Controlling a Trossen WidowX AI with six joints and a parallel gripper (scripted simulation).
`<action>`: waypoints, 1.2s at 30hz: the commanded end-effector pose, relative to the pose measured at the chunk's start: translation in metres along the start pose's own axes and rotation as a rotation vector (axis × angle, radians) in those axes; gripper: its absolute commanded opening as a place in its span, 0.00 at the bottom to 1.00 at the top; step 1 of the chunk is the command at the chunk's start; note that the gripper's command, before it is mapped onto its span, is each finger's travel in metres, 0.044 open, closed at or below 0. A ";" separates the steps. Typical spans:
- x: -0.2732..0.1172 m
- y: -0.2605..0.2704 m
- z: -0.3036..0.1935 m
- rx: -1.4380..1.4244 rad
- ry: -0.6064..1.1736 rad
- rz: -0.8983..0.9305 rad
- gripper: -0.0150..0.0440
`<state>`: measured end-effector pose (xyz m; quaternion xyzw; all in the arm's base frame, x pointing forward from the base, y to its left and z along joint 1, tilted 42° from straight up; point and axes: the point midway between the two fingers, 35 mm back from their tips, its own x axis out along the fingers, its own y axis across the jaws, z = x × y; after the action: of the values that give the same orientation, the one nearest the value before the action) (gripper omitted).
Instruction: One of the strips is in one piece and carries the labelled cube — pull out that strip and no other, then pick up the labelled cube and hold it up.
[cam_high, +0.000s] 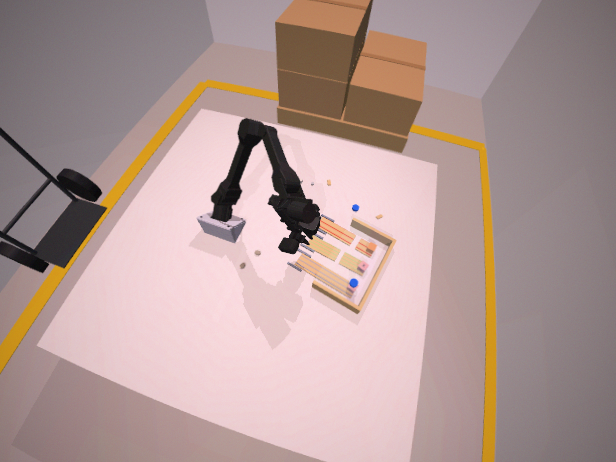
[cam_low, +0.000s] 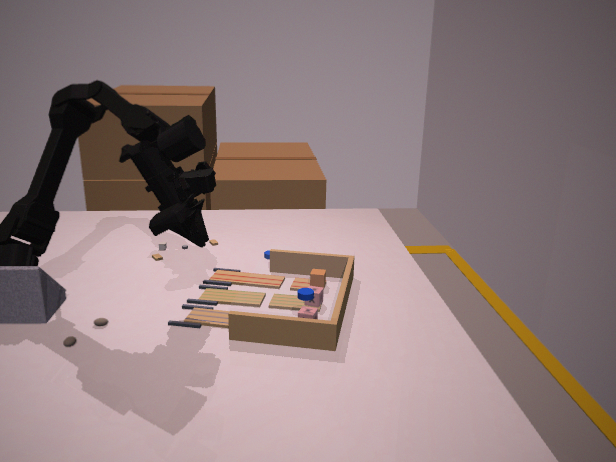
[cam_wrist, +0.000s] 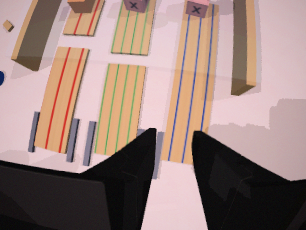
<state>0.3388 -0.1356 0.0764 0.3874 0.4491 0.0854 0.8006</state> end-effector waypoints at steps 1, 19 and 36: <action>0.026 -0.013 -0.005 0.042 0.192 -0.036 0.26; 0.069 -0.020 -0.021 0.084 0.502 -0.070 0.25; 0.094 -0.022 -0.034 0.084 0.502 -0.069 0.25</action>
<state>0.3638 -0.0918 -0.0043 0.3656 0.6476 0.1319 0.6554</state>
